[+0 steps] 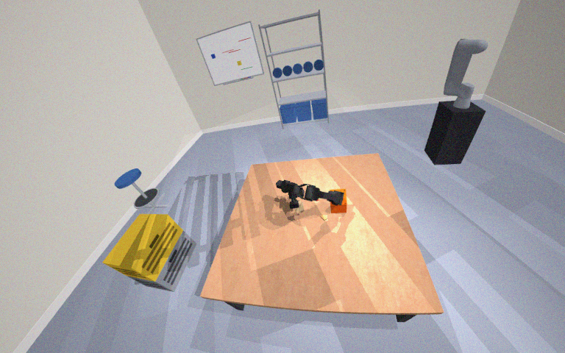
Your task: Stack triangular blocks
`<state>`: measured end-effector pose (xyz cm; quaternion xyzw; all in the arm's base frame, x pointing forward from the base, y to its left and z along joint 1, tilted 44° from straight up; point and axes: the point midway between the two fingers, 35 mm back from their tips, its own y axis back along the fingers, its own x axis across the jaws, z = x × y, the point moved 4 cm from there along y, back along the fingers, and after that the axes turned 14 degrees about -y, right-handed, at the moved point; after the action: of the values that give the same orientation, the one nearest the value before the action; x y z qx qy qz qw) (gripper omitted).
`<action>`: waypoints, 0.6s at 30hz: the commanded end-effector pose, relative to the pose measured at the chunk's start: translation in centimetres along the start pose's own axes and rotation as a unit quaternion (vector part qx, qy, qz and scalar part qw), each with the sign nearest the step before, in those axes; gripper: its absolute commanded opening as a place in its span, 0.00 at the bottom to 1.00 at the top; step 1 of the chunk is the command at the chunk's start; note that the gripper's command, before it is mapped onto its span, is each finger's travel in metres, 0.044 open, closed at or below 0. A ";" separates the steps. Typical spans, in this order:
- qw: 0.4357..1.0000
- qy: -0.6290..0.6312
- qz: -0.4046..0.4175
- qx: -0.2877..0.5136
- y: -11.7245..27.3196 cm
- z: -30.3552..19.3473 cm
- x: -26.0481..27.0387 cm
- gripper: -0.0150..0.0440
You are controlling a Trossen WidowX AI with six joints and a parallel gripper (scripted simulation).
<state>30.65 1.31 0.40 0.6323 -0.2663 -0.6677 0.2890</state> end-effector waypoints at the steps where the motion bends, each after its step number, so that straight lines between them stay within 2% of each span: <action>1: 1.000 -0.001 0.004 0.000 0.0 0.0 0.1 0.25; 18: 1.000 -0.002 0.003 0.000 -0.9 0.3 0.2 0.25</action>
<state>30.42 1.72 -0.14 0.6328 -0.2685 -0.6658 0.2901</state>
